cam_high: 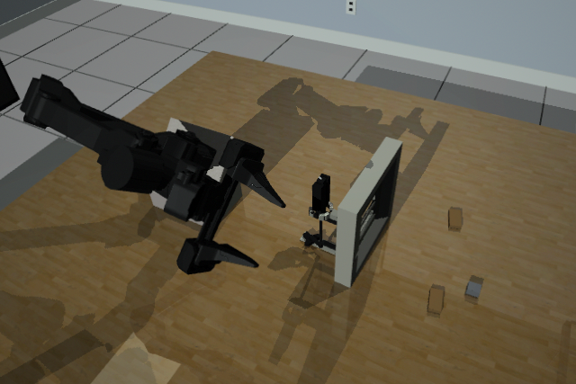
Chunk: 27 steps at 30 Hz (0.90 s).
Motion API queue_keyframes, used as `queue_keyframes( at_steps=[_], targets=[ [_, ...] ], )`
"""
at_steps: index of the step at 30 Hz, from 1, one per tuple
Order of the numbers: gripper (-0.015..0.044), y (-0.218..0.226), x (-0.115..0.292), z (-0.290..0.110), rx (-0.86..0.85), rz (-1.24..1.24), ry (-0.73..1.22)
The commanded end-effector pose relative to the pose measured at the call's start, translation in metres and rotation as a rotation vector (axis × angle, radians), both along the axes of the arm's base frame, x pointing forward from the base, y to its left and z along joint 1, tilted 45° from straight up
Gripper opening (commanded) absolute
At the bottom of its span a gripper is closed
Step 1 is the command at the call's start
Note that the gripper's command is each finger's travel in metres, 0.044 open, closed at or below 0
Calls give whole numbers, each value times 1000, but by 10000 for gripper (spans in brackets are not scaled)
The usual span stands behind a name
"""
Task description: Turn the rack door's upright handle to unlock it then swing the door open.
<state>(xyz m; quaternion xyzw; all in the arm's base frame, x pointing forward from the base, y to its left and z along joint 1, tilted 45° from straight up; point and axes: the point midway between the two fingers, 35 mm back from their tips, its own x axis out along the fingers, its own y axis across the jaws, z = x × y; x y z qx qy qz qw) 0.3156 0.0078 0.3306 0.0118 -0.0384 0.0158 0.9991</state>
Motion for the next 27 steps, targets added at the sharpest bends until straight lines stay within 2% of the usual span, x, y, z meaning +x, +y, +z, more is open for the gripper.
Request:
queue_keyframes(
  at_steps=[1,4,19,27],
  targets=[
    [374,0,1,-1,2,0,5],
    [299,5,9,-12,24,2,77],
    [299,43,42,-87,100,-8,521],
    [299,67,44,-127,49,-32,739]
  ],
)
